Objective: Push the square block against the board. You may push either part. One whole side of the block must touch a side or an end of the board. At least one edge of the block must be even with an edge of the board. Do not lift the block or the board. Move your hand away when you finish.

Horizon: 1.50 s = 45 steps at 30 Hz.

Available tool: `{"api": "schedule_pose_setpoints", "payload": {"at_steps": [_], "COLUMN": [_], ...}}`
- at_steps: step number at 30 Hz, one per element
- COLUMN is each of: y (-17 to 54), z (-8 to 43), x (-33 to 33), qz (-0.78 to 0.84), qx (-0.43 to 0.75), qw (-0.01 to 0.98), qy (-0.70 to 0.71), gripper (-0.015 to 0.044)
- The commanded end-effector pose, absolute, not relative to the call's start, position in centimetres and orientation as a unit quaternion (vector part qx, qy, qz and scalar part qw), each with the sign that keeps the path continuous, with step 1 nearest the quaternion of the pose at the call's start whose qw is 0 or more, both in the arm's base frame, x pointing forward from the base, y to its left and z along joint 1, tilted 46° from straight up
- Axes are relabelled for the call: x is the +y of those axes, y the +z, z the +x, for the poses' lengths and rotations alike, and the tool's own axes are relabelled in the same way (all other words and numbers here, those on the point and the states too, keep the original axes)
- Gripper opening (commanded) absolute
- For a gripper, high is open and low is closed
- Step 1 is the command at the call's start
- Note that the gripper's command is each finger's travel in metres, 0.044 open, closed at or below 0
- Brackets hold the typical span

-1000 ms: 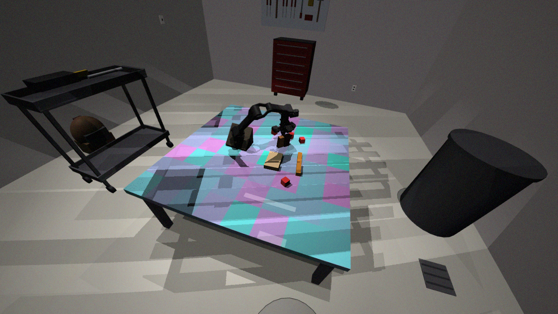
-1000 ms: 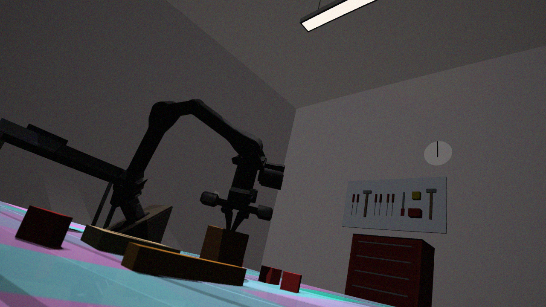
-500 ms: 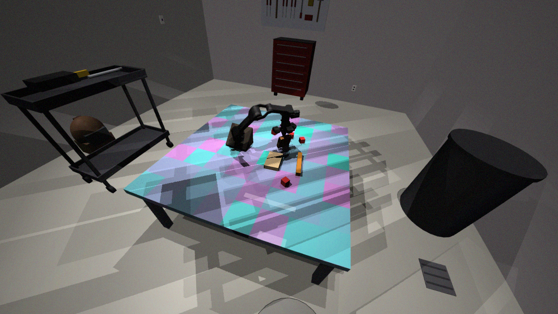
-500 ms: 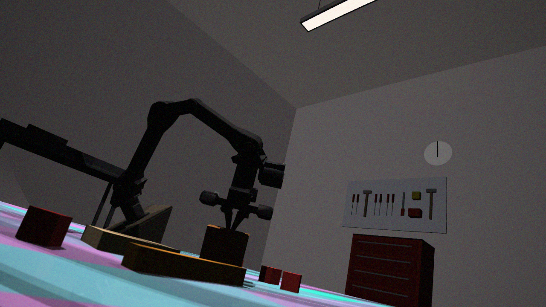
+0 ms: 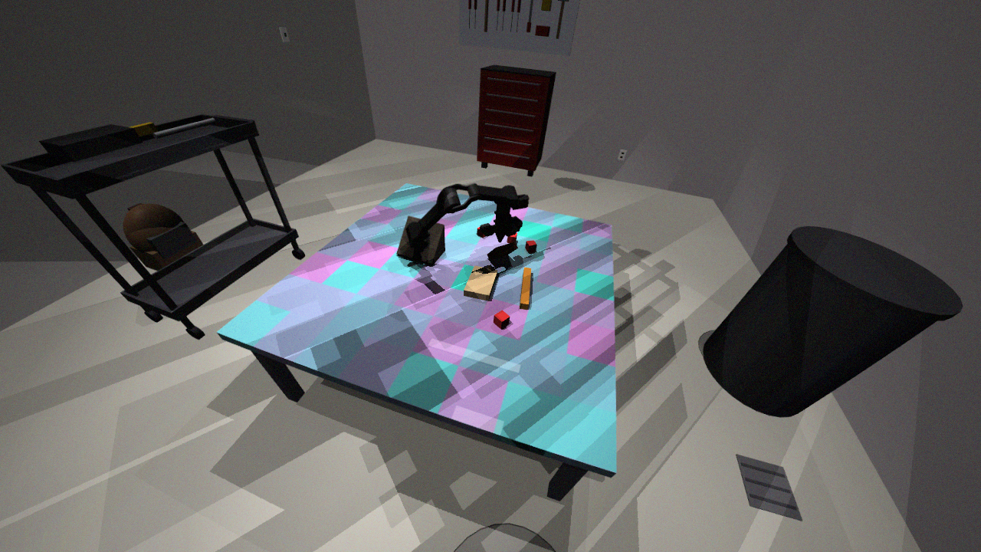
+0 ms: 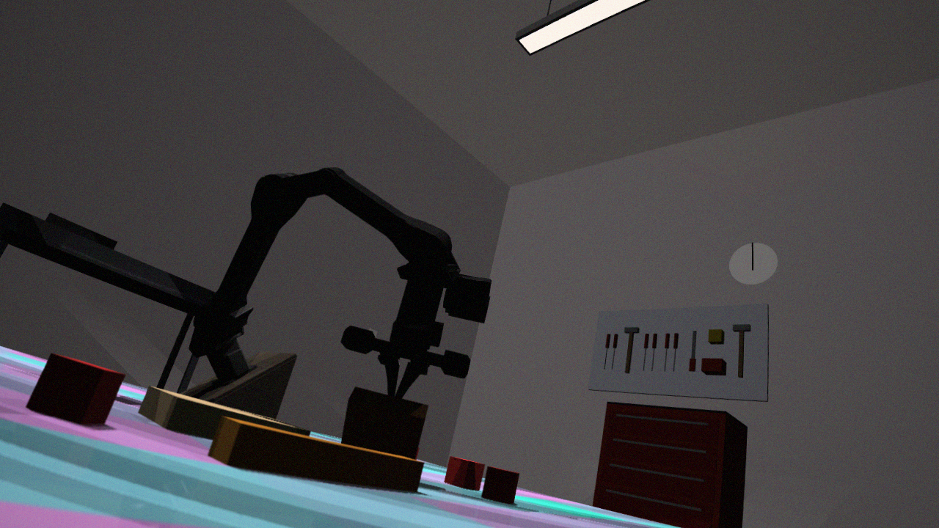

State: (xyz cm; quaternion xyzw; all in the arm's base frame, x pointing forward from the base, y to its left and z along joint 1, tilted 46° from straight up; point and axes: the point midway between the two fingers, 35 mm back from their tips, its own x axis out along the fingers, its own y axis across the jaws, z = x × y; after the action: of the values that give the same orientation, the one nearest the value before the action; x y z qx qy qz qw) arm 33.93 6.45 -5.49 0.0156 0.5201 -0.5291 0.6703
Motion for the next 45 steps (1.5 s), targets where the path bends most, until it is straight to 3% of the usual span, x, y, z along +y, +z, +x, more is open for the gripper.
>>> {"api": "schedule_pose_setpoints", "payload": {"at_steps": [1, 35, 45], "y": [-5.2, -7.5, -3.8], "z": [34.3, 30.9, 31.8], "x": [6.3, 9.1, 12.3], "qz": [0.014, 0.014, 0.015], "qx": [0.520, 0.521, 0.521], "qw": [0.672, 0.671, 0.671], "qy": [-0.528, -0.527, -0.527], "gripper": [0.0000, 0.0000, 0.0000]}}
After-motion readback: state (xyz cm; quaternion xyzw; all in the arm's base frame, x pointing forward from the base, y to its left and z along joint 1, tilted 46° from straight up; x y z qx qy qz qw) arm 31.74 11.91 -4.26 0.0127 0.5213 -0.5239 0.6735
